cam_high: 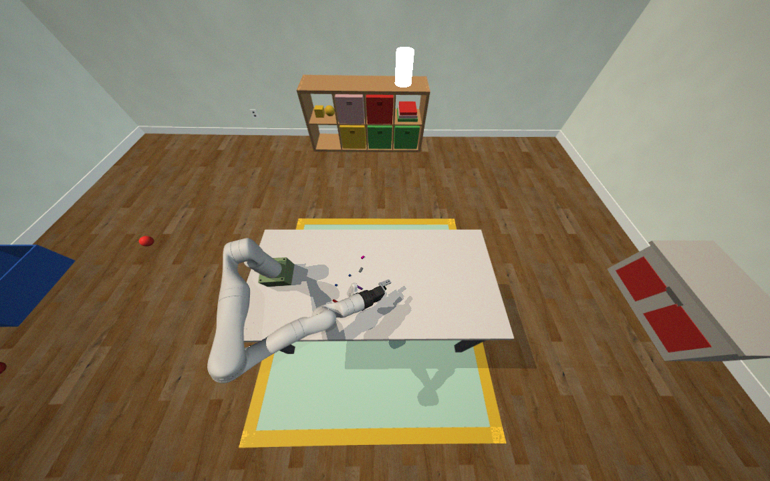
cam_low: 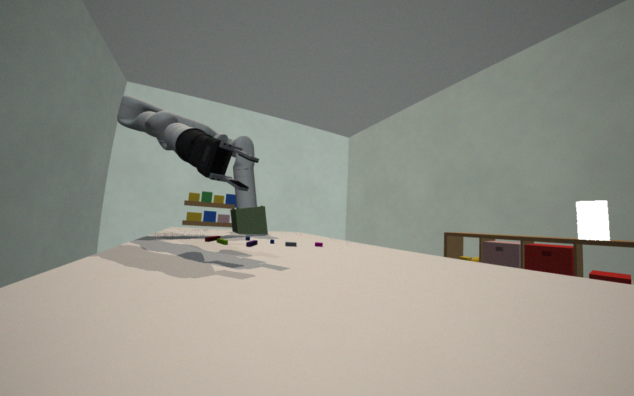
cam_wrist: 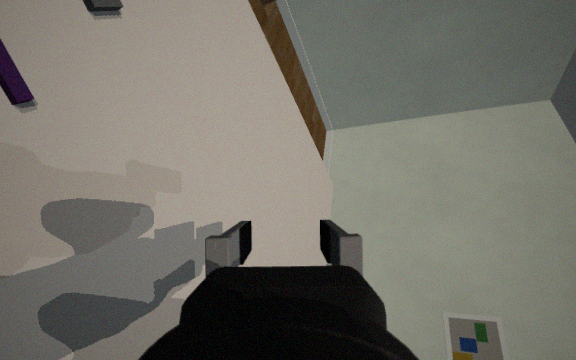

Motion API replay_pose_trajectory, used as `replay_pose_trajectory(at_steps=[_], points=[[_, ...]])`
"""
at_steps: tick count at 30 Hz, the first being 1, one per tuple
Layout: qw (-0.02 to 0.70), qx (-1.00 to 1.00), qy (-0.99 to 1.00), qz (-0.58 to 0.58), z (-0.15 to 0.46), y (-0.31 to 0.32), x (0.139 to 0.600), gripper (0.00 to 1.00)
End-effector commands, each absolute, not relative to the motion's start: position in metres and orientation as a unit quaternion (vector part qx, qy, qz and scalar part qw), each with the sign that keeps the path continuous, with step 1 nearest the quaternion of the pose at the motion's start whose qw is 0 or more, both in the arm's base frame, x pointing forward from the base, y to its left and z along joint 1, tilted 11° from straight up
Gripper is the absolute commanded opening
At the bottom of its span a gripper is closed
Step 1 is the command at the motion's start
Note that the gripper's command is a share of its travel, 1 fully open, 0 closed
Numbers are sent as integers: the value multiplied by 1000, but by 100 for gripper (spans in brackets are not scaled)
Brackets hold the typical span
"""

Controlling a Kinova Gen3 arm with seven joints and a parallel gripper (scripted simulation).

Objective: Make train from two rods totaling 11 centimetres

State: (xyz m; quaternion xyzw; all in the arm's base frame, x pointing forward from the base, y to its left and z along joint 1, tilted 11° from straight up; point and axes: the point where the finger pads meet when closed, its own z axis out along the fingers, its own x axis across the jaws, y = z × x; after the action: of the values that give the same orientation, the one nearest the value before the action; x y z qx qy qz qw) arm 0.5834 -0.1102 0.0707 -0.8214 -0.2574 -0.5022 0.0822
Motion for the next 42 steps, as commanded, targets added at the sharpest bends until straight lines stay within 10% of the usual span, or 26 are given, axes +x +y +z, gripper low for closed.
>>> replay_pose_trajectory(at_steps=[1,42], points=[[81,-821,-260,-503,73,-110,584,100],[72,-814,-339,-465,64,-104,572,100]])
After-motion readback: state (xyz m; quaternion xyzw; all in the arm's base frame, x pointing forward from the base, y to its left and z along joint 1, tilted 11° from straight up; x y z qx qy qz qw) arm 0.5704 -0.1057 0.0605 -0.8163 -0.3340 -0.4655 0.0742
